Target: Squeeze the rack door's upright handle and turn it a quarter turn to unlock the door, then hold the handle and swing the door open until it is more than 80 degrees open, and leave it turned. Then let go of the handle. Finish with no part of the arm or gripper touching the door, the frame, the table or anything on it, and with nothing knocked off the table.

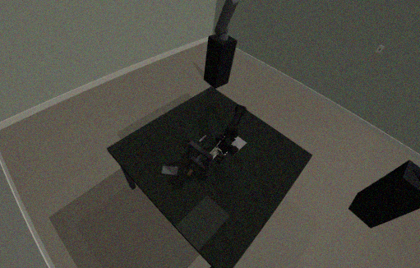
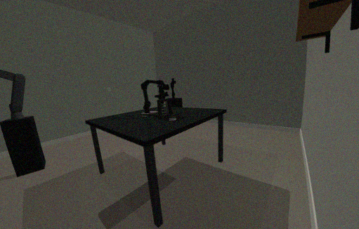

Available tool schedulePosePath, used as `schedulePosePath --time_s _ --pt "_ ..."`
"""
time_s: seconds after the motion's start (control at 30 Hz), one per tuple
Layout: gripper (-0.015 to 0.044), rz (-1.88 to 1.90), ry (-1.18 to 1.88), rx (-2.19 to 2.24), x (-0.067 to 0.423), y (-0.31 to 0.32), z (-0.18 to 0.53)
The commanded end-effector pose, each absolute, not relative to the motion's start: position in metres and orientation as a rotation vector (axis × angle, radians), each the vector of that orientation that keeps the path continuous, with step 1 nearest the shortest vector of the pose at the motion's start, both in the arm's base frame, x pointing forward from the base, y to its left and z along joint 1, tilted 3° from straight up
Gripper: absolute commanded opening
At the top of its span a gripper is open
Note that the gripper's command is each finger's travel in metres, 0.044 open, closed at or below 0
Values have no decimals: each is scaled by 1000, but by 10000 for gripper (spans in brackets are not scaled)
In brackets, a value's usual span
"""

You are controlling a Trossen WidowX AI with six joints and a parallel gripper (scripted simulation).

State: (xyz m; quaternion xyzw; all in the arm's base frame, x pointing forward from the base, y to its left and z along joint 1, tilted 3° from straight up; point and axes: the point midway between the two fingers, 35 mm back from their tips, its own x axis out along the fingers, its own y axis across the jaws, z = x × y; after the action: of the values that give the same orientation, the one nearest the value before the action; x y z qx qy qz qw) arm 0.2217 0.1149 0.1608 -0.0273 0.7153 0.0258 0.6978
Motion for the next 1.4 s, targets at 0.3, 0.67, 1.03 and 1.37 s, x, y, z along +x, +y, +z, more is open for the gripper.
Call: schedulePosePath --time_s 0.3,0.67,1.03,1.37 --pt "28 31 1597 -32 222 116 161" --pt "212 31 1597 -32 222 116 161" --pt "299 35 1585 -27 223 116 169" --pt "299 43 1562 -18 223 117 185"
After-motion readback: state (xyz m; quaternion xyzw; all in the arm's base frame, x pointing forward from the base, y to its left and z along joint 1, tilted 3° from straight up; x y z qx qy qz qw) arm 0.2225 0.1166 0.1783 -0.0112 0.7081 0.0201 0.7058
